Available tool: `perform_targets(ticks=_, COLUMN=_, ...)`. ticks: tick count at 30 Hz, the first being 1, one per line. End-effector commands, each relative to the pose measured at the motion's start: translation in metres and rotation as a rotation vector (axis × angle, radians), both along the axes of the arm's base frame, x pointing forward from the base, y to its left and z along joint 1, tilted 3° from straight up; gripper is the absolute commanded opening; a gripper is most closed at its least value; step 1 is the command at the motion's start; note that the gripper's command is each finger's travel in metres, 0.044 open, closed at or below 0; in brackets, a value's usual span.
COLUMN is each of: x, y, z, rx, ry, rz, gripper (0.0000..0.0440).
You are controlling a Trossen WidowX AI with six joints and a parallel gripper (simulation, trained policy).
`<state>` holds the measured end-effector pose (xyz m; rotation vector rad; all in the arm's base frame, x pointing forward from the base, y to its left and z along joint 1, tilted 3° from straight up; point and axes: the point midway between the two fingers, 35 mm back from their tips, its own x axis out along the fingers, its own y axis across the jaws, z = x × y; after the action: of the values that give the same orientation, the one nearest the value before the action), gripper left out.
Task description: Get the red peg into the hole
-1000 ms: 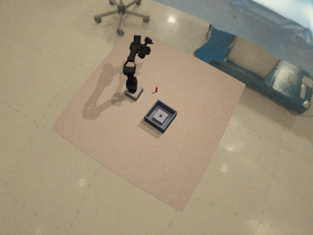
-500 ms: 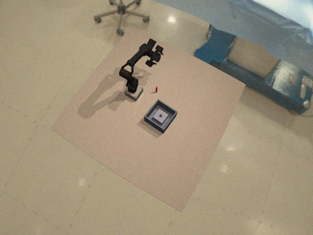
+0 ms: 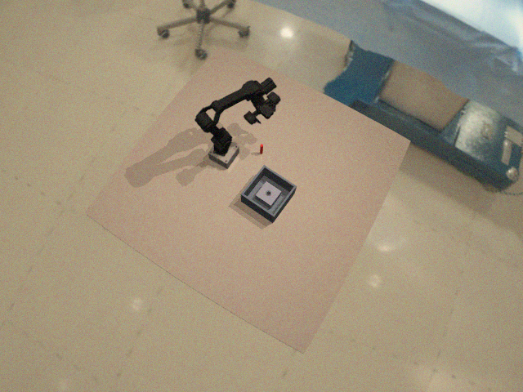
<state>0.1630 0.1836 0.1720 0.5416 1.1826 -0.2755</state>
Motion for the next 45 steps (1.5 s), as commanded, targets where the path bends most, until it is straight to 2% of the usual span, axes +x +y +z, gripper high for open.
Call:
perform_targets(ticks=1, x=0.003, y=-0.014, z=-0.002, rx=-0.031, ry=0.058, rz=-0.033, gripper=0.044)
perform_targets(ticks=14, x=0.006, y=-0.063, z=-0.034, rx=-0.161, ry=0.307, rz=-0.183, gripper=0.044)
perform_targets(ticks=22, x=0.007, y=-0.08, z=-0.059, rx=-0.212, ry=0.407, rz=-0.25, gripper=0.044)
perform_targets(ticks=32, x=0.013, y=-0.091, z=-0.092, rx=-0.252, ry=0.456, rz=-0.289, gripper=0.0437)
perform_targets(ticks=45, x=0.02, y=-0.1, z=-0.145, rx=-0.293, ry=0.439, rz=-0.294, gripper=0.0434)
